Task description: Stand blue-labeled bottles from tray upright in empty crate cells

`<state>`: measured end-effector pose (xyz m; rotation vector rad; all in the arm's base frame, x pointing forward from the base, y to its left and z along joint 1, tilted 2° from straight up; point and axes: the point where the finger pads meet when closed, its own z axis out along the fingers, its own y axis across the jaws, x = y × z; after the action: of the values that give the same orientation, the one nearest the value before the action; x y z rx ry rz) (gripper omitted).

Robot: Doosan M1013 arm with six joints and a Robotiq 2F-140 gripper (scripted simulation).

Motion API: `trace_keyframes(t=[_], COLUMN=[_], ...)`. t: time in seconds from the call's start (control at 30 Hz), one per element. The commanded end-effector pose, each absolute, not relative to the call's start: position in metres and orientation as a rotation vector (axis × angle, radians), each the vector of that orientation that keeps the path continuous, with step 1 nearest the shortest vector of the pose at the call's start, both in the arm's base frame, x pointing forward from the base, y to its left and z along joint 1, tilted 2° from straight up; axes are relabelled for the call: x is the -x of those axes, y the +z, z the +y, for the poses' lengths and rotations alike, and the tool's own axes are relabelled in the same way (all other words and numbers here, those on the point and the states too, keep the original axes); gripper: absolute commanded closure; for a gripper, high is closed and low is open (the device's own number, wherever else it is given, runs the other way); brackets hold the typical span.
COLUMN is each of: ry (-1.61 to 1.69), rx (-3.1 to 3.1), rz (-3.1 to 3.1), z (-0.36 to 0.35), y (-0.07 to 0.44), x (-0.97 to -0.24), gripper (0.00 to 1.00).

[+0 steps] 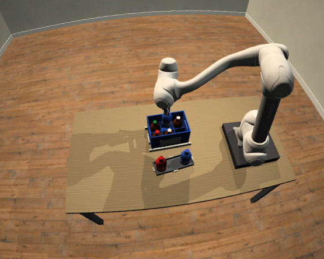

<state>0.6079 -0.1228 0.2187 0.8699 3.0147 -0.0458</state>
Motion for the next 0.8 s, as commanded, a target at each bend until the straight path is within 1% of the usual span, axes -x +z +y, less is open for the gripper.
trace_keyframes(t=[0.0,0.77], ry=[-0.046,-0.046], rx=[-0.870,-0.870], rz=[3.015,3.015], z=[-0.123,-0.123], y=[0.217,0.196], x=[-0.608,-0.608], gripper=[1.00,1.00])
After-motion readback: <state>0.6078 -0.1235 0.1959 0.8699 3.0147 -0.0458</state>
